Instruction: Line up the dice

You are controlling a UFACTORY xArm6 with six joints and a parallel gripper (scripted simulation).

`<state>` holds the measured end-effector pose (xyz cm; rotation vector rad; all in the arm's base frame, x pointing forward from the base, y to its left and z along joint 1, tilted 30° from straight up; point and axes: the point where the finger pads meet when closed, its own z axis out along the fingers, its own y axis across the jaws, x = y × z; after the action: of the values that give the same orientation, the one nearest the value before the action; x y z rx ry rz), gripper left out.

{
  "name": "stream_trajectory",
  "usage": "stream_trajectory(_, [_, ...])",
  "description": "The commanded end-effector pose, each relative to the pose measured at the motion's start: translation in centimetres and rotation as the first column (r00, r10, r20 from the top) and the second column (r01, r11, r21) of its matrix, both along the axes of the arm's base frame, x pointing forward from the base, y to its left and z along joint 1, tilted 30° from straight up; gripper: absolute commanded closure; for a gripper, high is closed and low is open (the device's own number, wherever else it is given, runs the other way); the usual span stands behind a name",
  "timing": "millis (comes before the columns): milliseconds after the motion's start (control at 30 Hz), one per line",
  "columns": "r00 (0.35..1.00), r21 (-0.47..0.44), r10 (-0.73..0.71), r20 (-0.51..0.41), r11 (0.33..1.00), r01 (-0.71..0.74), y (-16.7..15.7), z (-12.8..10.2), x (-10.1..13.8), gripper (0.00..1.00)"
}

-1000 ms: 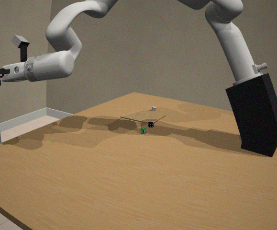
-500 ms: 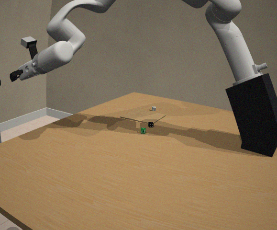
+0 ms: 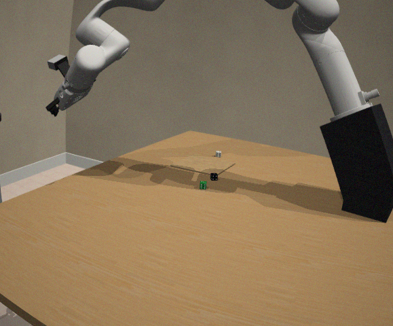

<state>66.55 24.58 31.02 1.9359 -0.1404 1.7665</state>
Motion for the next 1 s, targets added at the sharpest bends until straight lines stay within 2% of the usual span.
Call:
stream_trajectory(0, [0.988,-0.028,-0.113,-0.106,0.994,0.110,-4.7,0.0,-0.8,0.00])
stream_trajectory(33, [0.980,-0.036,-0.143,-0.141,0.990,0.139,-6.1,-0.1,-1.1,0.00])
stream_trajectory(100, [0.980,-0.036,-0.143,-0.141,0.990,0.139,-6.1,-0.1,-1.1,0.00])
stream_trajectory(167, [0.950,-0.057,-0.212,-0.229,0.977,0.204,-9.3,-0.5,-2.0,0.00])
stream_trajectory(300, [0.910,-0.077,-0.267,-0.316,0.964,0.256,-12.3,-1.0,-3.1,0.00])
stream_trajectory(500, [0.823,-0.103,-0.332,-0.461,0.941,0.322,-16.6,-1.9,-5.4,0.00])
stream_trajectory(567, [0.775,-0.112,-0.349,-0.527,0.932,0.344,-18.3,-2.4,-6.6,0.00])
stream_trajectory(667, [0.772,-0.112,-0.350,-0.531,0.932,0.345,-18.5,-2.4,-6.7,0.00])
stream_trajectory(700, [0.716,-0.118,-0.357,-0.600,0.924,0.363,-20.2,-2.9,-8.1,0.00])
stream_trajectory(733, [0.690,-0.119,-0.357,-0.629,0.922,0.369,-20.9,-3.2,-8.7,0.00])
stream_trajectory(833, [0.658,-0.118,-0.354,-0.664,0.919,0.375,-21.6,-3.4,-9.5,0.00])
stream_trajectory(867, [0.616,-0.115,-0.345,-0.708,0.917,0.381,-22.6,-3.8,-10.6,0.00])
stream_trajectory(967, [0.553,-0.106,-0.321,-0.769,0.917,0.386,-23.8,-4.3,-12.2,0.00])
